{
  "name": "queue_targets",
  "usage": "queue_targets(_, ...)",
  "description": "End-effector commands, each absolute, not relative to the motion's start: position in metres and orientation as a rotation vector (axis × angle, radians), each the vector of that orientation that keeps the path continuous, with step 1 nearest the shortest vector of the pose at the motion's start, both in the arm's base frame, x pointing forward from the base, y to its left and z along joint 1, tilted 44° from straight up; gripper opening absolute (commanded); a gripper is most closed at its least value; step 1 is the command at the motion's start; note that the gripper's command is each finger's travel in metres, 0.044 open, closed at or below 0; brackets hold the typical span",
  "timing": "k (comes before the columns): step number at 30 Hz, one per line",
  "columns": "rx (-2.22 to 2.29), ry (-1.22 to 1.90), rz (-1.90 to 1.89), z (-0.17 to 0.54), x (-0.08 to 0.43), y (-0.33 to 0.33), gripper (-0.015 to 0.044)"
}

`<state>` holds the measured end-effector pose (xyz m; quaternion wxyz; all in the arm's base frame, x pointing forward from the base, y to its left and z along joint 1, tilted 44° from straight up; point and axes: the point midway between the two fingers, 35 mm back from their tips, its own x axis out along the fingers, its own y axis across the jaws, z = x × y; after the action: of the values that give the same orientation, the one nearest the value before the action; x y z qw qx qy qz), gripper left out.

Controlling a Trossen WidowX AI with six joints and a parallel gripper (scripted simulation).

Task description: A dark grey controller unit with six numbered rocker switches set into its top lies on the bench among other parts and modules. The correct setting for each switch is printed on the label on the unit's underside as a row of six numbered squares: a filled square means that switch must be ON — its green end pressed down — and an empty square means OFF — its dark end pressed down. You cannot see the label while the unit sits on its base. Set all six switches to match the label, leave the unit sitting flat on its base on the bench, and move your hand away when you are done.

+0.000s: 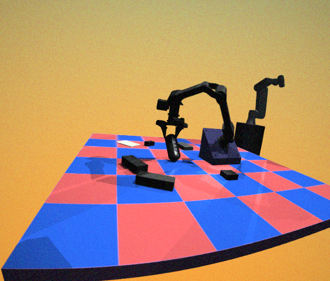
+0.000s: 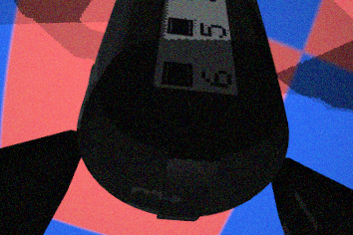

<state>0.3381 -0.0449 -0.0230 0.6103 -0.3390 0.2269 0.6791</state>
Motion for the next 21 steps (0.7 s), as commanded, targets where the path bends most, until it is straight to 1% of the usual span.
queue_targets(1, -0.775, 0.52, 1.589, -0.03, 0.337, -0.041, 0.0338)
queue_targets(21, -0.776, 0.52, 1.589, -0.045, 0.339, -0.043, 0.0338)
